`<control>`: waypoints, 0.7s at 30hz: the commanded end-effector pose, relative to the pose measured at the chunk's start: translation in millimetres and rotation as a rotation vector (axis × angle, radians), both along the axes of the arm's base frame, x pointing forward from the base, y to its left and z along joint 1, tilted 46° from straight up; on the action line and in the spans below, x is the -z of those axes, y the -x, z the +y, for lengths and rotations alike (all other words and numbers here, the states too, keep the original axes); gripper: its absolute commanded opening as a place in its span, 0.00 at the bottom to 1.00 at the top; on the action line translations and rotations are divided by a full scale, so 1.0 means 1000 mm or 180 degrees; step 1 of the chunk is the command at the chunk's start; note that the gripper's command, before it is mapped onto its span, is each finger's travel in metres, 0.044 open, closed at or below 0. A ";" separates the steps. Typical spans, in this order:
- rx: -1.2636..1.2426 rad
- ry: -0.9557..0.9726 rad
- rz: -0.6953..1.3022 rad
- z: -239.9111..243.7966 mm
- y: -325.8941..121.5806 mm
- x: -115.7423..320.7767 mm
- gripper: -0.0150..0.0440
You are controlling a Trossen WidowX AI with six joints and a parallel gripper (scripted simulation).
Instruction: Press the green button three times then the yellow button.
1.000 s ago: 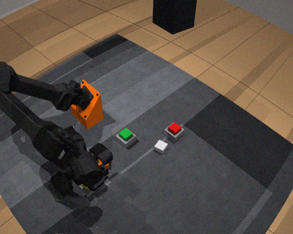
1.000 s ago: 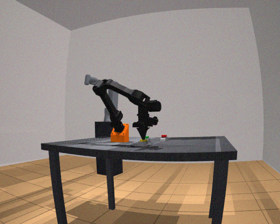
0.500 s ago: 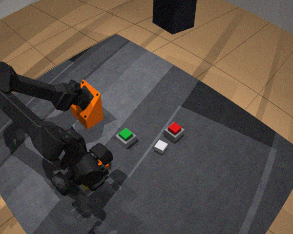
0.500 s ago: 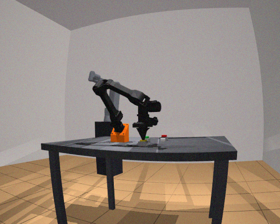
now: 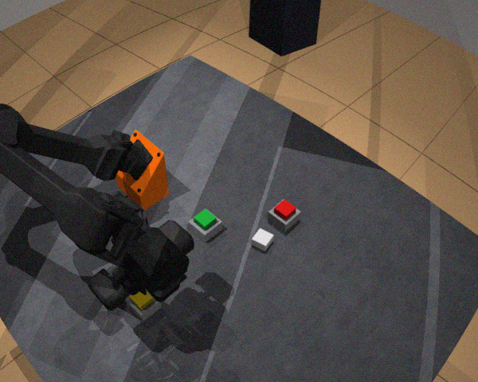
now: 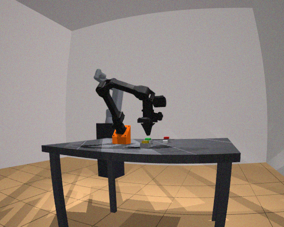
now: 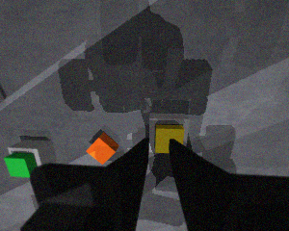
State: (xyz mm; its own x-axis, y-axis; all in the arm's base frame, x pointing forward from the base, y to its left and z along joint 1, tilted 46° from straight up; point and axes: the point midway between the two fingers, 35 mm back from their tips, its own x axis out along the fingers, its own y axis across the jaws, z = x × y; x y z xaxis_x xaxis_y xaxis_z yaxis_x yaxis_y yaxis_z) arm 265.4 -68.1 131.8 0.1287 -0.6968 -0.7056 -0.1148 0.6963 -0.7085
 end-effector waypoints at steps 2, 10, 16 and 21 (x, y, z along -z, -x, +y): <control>-0.0105 -0.0153 0.0028 0.061 -0.027 0.030 0.60; -0.0122 -0.0280 0.0090 0.179 -0.031 0.102 0.93; -0.0068 -0.0216 0.0112 0.251 0.003 0.162 0.93; -0.0012 -0.0065 0.0064 0.295 0.049 0.213 0.93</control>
